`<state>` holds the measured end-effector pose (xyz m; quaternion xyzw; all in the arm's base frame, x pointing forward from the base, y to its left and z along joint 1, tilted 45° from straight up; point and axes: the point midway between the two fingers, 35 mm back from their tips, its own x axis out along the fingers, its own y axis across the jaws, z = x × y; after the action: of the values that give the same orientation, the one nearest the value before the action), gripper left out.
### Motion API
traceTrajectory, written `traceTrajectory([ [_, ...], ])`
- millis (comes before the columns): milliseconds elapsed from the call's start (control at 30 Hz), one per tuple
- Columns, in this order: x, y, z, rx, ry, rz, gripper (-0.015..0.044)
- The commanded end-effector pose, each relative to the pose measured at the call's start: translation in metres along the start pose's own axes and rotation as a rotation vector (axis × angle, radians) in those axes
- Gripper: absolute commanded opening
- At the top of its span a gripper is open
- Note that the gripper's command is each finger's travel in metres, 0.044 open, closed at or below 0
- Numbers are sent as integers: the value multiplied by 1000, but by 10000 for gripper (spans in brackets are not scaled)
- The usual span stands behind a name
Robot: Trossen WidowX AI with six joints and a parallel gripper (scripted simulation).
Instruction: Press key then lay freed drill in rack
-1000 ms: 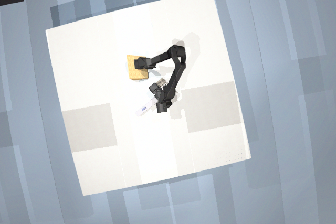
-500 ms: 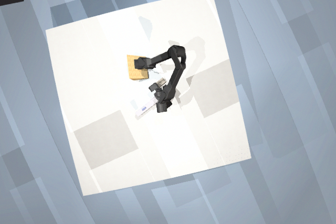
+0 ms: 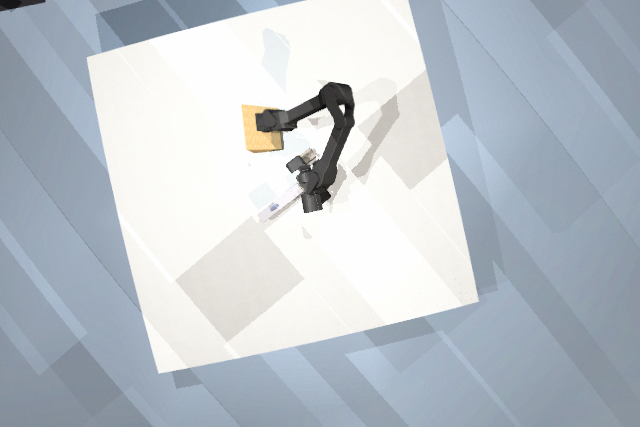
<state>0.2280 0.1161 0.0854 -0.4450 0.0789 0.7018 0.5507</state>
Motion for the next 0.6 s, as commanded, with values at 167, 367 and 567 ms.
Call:
traceTrajectory([
  [167,1,0,15,3,-3,-1,0],
  [367,1,0,22,3,-3,-1,0],
  [567,1,0,30,3,-3,-1,0],
])
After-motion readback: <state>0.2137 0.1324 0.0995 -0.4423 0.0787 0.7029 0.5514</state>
